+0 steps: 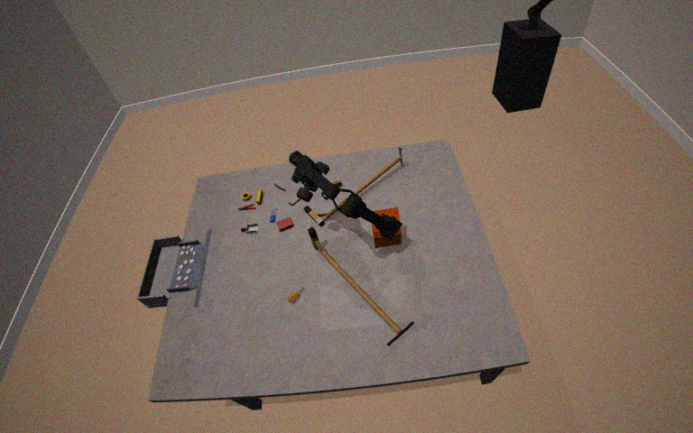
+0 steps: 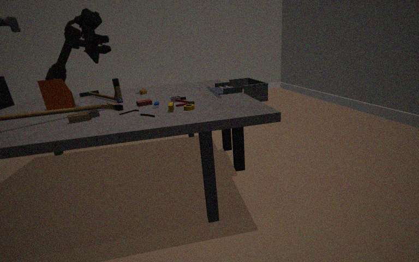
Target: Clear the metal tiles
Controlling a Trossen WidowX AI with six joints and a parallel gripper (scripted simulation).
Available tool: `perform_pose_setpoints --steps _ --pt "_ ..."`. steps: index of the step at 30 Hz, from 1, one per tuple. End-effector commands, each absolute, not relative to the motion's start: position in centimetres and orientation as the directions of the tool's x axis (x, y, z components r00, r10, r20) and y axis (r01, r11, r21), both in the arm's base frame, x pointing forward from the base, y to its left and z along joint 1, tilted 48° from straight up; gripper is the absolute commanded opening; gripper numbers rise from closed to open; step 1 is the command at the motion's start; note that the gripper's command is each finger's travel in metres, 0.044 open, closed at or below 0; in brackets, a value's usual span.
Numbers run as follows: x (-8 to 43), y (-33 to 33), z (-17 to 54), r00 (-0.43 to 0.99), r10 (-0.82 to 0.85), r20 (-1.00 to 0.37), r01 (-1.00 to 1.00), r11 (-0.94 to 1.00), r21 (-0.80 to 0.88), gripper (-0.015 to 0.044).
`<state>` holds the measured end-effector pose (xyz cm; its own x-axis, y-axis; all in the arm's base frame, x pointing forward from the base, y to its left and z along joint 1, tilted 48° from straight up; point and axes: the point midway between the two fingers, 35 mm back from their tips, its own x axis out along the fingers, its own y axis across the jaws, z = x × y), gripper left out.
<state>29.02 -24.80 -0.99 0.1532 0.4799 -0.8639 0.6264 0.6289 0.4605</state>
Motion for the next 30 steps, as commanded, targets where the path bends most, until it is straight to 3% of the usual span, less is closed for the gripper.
perform_pose_setpoints --steps 1,30 --pt "29.5 -23.5 -0.8 0.145 0.516 -0.844 0.583 0.645 0.495 0.0000" --pt "32.0 -15.0 1.7 0.073 0.733 -0.677 0.256 0.642 0.723 0.0000"
